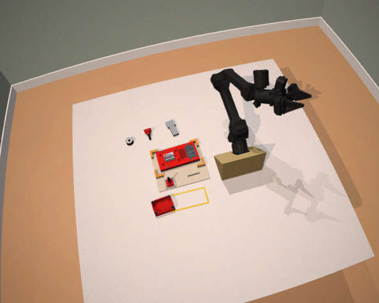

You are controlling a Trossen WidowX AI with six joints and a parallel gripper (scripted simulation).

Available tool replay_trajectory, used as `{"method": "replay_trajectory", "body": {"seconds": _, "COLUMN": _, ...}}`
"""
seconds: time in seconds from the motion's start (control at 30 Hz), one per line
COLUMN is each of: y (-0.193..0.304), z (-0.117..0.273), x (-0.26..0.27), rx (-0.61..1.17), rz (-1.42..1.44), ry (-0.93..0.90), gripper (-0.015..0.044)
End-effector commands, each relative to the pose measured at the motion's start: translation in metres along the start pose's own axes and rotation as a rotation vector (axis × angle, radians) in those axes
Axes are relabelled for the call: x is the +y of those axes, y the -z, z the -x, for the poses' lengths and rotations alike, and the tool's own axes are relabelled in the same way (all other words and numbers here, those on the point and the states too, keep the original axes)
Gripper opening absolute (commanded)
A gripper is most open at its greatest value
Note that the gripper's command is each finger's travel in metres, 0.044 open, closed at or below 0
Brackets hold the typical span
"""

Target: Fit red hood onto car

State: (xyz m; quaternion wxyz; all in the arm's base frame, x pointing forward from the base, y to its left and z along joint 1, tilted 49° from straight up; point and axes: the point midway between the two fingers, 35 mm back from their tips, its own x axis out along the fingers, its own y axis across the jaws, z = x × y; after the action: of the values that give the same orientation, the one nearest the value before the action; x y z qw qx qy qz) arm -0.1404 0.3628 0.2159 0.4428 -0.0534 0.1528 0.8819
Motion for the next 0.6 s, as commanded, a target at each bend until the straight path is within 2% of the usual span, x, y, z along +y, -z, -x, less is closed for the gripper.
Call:
{"method": "replay_trajectory", "body": {"seconds": 0.0, "y": 0.009, "z": -0.005, "x": -0.057, "rx": 0.077, "rz": -0.098, "ry": 0.166, "gripper": 0.044}}
{"method": "replay_trajectory", "body": {"seconds": 0.33, "y": 0.038, "z": 0.016, "x": -0.184, "rx": 0.239, "rz": -0.338, "ry": 0.549, "gripper": 0.044}}
{"method": "replay_trajectory", "body": {"seconds": 0.57, "y": 0.07, "z": 0.06, "x": -0.268, "rx": 0.341, "rz": -0.544, "ry": 0.826, "gripper": 0.044}}
